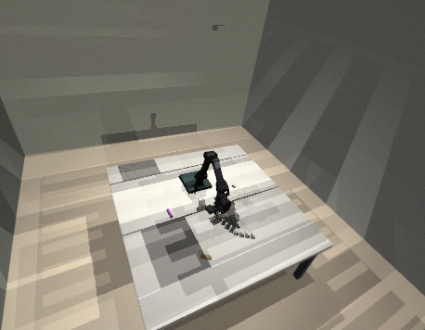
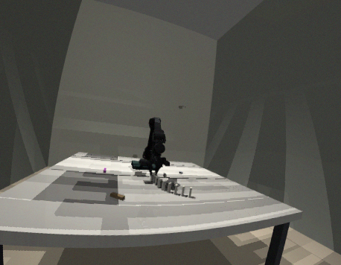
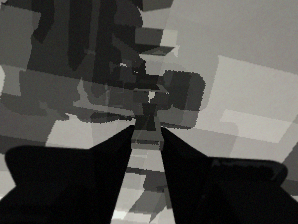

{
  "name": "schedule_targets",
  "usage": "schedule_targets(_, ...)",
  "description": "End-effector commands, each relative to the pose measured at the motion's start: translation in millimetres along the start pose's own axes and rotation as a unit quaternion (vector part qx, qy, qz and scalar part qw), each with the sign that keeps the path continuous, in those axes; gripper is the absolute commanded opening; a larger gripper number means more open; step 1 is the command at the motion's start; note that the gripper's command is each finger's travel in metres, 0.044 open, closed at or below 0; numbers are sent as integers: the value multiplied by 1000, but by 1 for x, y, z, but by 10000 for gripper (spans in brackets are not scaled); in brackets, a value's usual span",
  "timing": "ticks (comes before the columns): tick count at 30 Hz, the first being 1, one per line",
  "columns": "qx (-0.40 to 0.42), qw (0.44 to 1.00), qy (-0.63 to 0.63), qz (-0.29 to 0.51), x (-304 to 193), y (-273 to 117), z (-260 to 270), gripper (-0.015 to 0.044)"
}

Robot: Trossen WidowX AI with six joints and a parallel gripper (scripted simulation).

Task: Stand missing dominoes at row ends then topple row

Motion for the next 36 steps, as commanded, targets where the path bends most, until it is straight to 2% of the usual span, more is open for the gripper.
schedule_targets(1,1,1000,-2,2,0,2,0,107)
schedule_targets(3,1,1000,-2,2,0,2,0,107)
schedule_targets(16,1,1000,-2,2,0,2,0,440)
schedule_targets(20,0,1000,-2,1,2,-7,-1,440)
schedule_targets(29,1,1000,0,1,1,-127,0,440)
schedule_targets(34,1,1000,0,1,0,-129,0,440)
schedule_targets(36,0,999,36,2,-6,-125,-5,440)
Point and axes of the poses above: the point midway between the two fingers, 35 mm back from their tips, its own y axis out along the fingers, its own z axis across the jaws, x = y × z, the point moved 7 cm from there along -y, back along the fingers, and after that the axes turned 15 degrees about -y, right-handed, at the moved point
